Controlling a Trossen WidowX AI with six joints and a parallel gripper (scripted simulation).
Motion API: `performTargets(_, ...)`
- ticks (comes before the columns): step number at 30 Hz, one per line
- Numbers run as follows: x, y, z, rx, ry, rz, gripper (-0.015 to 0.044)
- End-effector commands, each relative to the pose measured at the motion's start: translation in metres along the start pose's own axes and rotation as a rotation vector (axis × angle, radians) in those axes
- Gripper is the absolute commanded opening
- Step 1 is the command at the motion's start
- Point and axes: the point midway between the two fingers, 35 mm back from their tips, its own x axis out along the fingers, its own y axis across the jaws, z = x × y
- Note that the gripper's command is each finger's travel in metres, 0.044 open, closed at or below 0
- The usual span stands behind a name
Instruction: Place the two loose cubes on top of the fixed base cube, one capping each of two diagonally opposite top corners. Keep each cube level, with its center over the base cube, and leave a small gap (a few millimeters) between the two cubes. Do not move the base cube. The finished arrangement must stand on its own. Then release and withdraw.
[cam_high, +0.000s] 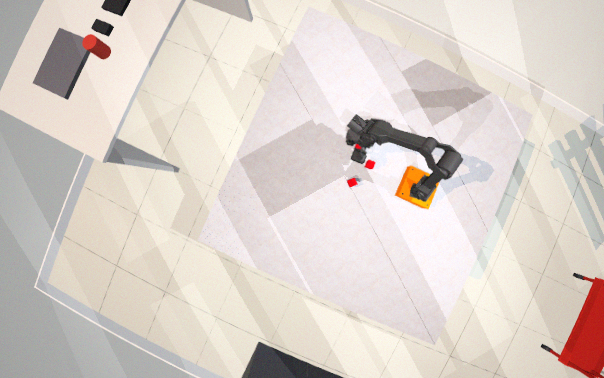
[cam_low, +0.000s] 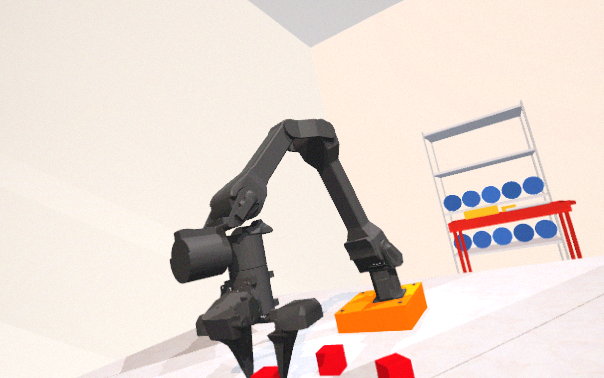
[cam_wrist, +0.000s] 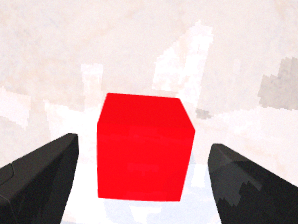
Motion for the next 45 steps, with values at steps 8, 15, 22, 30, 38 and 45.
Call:
performTargets(8,0.006,0.001,-0.001,-0.004,0.008,0.006,0.0105)
performTargets(15,-0.011,0.000,0.002,-0.004,0.008,0.006,0.0105)
performTargets(22,-0.032,-0.001,0.004,-0.004,0.008,0.006,0.0105)
performTargets(30,-0.057,-0.001,0.004,-0.004,0.008,0.006,0.0105)
performTargets(38,-0.083,-0.001,0.003,-0.004,0.008,0.006,0.0105)
performTargets(45,-0.103,0.000,0.000,-0.004,0.008,0.007,0.0105)
